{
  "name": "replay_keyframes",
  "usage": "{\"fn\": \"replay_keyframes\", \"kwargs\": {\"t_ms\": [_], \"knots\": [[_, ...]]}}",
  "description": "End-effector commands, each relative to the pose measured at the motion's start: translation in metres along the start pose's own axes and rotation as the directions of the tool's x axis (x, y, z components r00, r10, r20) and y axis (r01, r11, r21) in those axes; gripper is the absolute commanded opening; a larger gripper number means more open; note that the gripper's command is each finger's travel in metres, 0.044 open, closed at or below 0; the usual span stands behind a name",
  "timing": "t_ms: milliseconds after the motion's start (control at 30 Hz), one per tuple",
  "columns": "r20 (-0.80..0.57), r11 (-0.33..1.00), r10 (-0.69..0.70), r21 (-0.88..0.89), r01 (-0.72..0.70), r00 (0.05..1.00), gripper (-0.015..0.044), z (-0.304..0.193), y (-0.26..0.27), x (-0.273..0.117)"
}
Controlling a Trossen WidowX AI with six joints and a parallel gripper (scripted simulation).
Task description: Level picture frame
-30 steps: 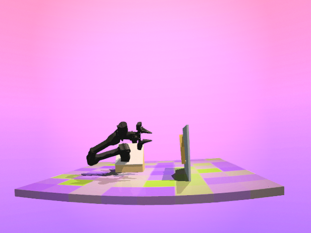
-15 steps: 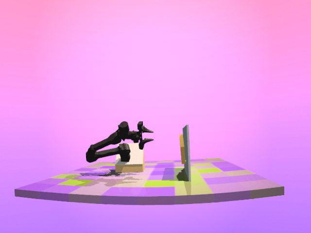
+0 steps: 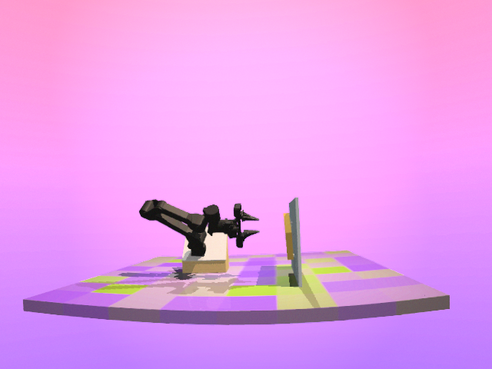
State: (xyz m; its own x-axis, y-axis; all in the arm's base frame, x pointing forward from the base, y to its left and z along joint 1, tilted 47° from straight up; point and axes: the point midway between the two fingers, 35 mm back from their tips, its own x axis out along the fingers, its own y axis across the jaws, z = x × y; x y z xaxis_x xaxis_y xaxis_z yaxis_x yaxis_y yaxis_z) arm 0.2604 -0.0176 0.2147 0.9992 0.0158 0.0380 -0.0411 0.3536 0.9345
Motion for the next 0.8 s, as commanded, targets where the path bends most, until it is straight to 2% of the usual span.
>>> {"fn": "replay_keyframes", "kwargs": {"t_ms": [0, 400, 767], "knots": [[-0.012, 1.000, 0.020, 0.002, -0.020, 1.000, 0.0260, 0.001, -0.001, 0.001], [-0.012, 1.000, 0.020, 0.002, -0.019, 1.000, 0.0260, -0.005, -0.003, 0.004], [-0.011, 1.000, 0.023, 0.003, -0.023, 1.000, 0.0260, -0.005, -0.001, 0.069]]}}
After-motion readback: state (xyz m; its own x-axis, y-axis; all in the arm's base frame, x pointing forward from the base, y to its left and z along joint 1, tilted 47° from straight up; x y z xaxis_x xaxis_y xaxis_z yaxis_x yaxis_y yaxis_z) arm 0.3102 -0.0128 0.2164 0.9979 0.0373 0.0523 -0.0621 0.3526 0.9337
